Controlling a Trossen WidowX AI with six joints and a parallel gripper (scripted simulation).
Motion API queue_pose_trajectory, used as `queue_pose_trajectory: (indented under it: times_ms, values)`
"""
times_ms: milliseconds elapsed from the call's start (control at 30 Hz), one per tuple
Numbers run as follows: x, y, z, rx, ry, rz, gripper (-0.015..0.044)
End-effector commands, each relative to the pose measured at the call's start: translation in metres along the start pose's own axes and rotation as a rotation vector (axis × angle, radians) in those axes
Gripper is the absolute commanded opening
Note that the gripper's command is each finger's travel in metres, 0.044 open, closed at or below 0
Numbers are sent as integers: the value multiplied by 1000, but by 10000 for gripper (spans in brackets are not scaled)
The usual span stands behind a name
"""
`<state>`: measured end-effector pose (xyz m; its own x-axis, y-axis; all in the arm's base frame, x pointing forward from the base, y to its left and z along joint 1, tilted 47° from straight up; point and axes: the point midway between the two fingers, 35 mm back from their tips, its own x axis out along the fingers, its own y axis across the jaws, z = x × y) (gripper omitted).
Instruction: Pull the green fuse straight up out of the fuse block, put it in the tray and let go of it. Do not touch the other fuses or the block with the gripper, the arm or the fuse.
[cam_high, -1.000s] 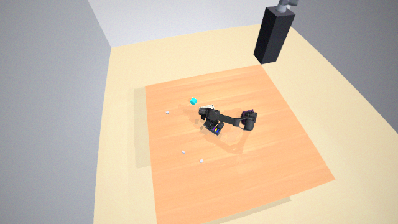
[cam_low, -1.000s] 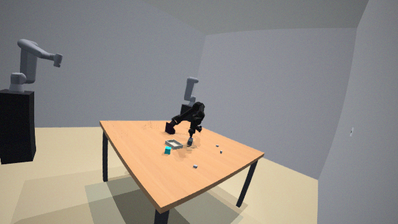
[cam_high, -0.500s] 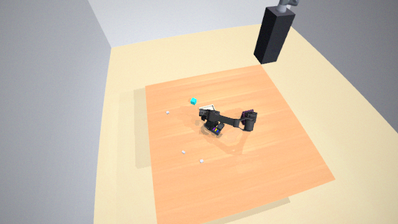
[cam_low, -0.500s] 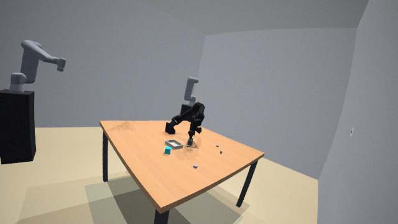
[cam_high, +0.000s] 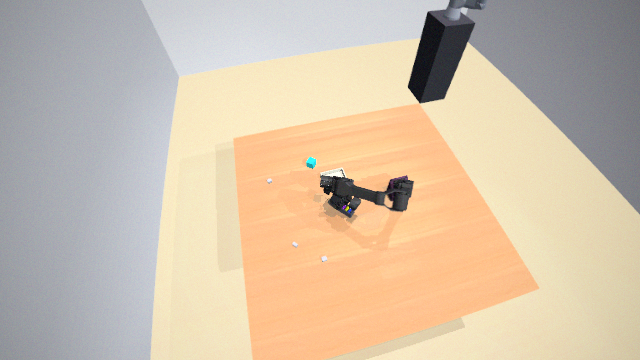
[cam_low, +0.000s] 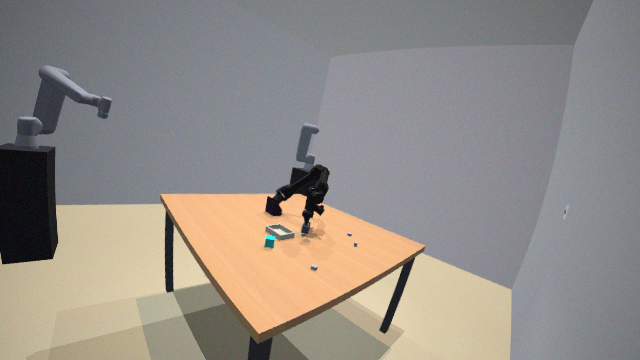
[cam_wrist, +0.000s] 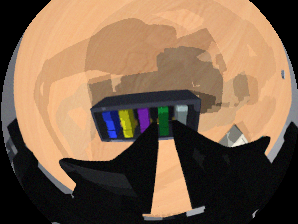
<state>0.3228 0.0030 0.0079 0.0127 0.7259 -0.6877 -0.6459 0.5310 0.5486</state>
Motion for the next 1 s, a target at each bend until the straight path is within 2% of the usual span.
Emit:
queue_pose_trajectory:
  times_ms: [0,400,733,967]
  values:
    - [2,0,0,3,-4,2,64]
    - [10,0,0,3,-4,2,64]
    - [8,0,0,-1,-1,0,0]
    - [7,0,1,-1,-1,-1,0]
